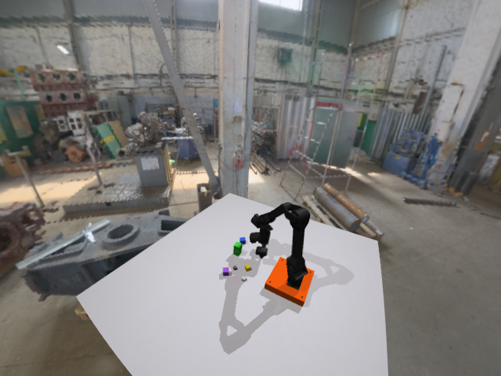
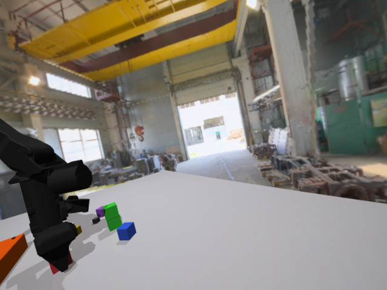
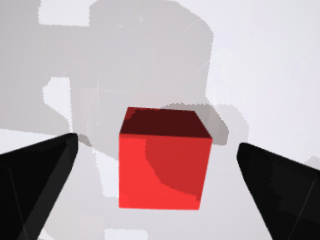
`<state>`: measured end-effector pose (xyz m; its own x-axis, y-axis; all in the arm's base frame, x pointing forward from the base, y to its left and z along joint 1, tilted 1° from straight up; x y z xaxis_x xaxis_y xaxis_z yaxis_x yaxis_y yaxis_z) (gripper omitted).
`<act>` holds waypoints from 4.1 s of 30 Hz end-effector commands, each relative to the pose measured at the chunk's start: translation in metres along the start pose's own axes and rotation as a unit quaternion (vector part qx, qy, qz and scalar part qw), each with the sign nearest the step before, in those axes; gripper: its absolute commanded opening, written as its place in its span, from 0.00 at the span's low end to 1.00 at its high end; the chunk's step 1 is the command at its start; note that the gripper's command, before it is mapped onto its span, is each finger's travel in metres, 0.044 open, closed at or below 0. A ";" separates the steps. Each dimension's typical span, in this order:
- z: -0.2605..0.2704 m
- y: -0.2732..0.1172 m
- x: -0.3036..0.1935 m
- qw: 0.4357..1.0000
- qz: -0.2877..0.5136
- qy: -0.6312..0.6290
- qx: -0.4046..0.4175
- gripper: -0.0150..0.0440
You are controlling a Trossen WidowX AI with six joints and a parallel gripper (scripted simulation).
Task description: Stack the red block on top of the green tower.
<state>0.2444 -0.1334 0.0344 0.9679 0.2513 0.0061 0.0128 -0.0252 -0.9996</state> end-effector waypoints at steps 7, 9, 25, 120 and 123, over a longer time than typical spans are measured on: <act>0.000 0.000 0.000 1.000 -0.001 -0.002 0.001 0.96; 0.000 0.000 0.000 1.000 -0.001 -0.002 0.001 0.87; 0.000 0.000 0.000 1.000 -0.001 -0.002 0.001 0.39; 0.047 -0.077 0.141 1.000 -0.008 -0.002 0.004 0.25; 0.047 -0.076 0.141 1.000 -0.008 -0.002 0.004 0.25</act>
<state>0.3685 -0.0511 0.1119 0.9657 0.2589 0.0224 0.0279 -0.0175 -0.9995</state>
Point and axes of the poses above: the point midway between the two fingers, 35 mm back from their tips, its own y axis out along the fingers, its own z axis across the jaws, x = y × z, the point moved 3 cm from there along -y, back along the fingers, and after that the axes turned 3 degrees about y, right-handed, at the moved point
